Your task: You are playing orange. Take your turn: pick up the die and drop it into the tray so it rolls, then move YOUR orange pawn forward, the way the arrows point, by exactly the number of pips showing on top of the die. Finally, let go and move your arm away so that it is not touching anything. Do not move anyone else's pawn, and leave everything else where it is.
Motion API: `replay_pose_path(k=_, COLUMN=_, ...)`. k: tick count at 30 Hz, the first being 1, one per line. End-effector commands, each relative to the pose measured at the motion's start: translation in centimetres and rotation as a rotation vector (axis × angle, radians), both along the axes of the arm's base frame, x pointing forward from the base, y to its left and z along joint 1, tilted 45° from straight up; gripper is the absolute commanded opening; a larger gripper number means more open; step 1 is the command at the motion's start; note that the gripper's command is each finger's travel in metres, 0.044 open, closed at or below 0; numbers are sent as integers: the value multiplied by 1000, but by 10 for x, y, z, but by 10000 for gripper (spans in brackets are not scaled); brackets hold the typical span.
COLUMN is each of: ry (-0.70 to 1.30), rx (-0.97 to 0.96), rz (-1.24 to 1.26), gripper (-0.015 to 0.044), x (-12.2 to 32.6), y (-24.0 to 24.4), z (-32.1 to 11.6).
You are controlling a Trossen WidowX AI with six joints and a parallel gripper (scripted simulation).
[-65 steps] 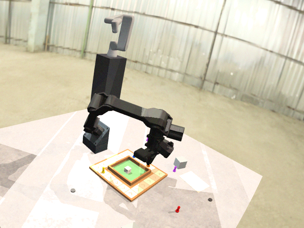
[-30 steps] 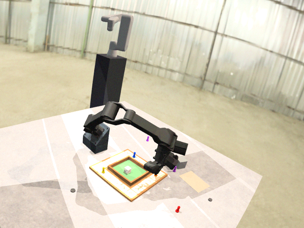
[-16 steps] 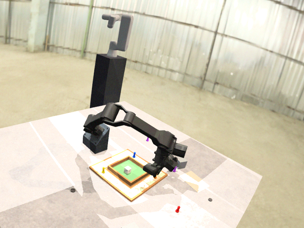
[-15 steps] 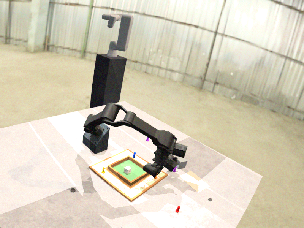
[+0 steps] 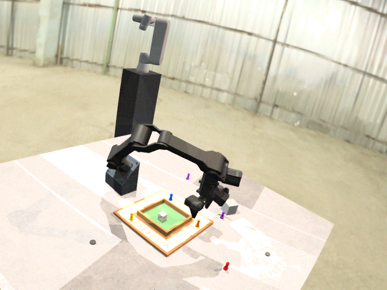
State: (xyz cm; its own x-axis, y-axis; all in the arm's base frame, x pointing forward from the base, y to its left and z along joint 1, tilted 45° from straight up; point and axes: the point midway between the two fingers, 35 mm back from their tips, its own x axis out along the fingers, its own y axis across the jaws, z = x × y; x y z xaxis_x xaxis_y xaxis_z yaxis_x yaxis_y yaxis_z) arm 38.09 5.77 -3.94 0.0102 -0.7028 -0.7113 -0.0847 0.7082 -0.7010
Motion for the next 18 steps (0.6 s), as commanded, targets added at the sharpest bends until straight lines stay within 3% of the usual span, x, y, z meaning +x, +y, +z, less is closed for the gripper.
replay_pose_path(k=1, ry=-15, rx=12, rz=-6, gripper=440, x=-25, y=14, z=25)
replay_pose_path(k=10, ry=-44, rx=14, rz=-45, gripper=440, x=-150, y=18, z=87)
replay_pose_path(k=11, ry=-39, rx=20, rz=-24, gripper=440, x=-105, y=26, z=70)
replay_pose_path(k=18, ry=-39, rx=20, rz=-24, gripper=440, x=-105, y=26, z=70)
